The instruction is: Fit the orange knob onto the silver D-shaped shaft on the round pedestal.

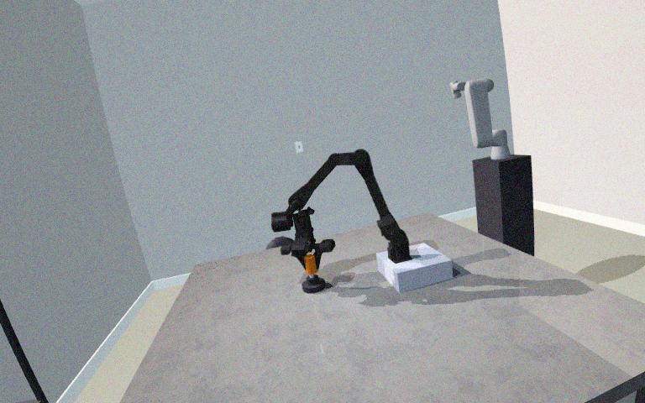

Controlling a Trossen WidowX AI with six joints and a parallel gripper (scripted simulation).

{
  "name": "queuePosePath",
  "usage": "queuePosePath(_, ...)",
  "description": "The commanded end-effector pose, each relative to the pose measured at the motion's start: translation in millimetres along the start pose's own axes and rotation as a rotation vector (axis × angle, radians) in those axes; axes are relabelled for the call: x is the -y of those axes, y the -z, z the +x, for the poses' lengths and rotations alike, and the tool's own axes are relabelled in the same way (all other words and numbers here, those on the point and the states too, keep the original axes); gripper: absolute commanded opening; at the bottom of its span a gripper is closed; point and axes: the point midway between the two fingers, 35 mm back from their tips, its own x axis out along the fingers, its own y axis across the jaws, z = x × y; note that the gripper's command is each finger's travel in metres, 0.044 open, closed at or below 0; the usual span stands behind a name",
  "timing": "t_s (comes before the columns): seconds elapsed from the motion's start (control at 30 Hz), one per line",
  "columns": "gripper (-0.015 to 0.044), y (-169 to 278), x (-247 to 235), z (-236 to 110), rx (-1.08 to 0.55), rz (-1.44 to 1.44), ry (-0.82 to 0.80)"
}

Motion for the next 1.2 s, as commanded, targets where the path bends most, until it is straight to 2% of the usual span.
queuePosePath(0.0, 0.0, 0.1, 1.0, -2.6, -0.002, -0.094, 0.004)
queuePosePath(0.1, 0.0, -0.3, 2.8, -1.8, -0.002, -0.178, 0.004)
queuePosePath(1.17, 0.0, -0.7, 4.5, -2.4, -0.002, -0.178, 0.004)
